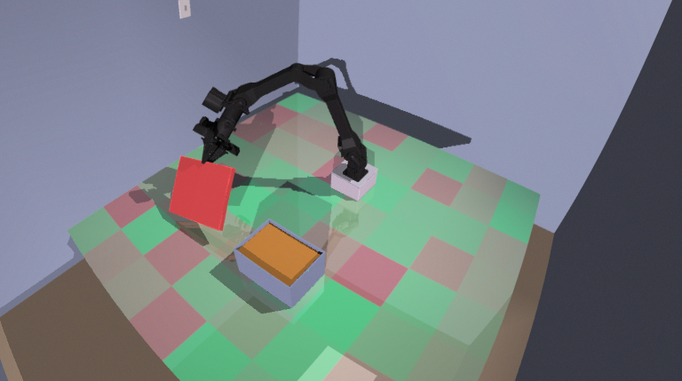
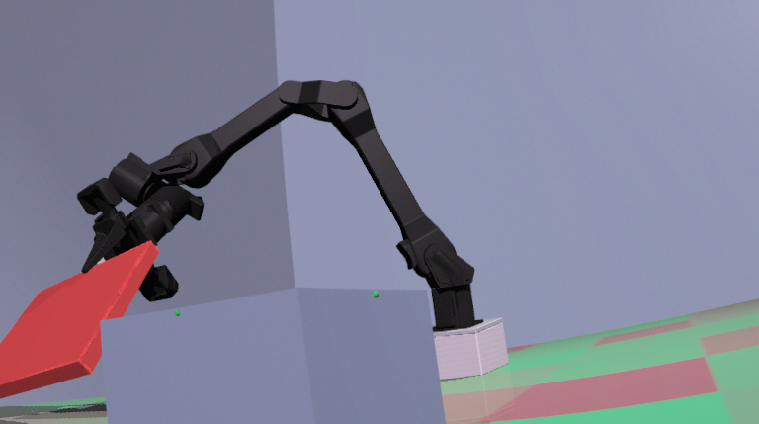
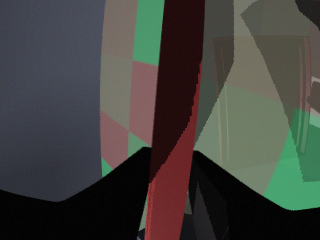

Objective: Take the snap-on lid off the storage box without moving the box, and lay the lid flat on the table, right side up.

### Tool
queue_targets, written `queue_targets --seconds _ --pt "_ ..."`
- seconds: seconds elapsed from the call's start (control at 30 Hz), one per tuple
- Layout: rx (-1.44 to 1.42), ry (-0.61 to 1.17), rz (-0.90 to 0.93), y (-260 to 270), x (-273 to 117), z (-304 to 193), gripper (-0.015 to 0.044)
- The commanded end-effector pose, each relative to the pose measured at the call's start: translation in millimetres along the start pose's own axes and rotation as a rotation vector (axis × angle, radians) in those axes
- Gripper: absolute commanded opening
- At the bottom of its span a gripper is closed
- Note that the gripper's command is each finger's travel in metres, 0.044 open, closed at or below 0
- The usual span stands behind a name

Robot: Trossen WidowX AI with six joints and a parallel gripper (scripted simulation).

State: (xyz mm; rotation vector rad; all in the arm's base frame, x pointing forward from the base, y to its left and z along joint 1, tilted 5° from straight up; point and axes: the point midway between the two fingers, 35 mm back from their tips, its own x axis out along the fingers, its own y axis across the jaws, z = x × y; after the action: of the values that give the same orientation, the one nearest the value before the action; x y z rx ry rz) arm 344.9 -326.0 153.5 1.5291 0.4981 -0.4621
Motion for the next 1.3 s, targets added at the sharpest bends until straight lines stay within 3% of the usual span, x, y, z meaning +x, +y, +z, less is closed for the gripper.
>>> queue_targets --seconds 0.0,1.27 --pt "0.0 -0.001 0.004 -1 2 0 0.0" --pt "0.0 -0.001 0.004 -25 22 0 0.0"
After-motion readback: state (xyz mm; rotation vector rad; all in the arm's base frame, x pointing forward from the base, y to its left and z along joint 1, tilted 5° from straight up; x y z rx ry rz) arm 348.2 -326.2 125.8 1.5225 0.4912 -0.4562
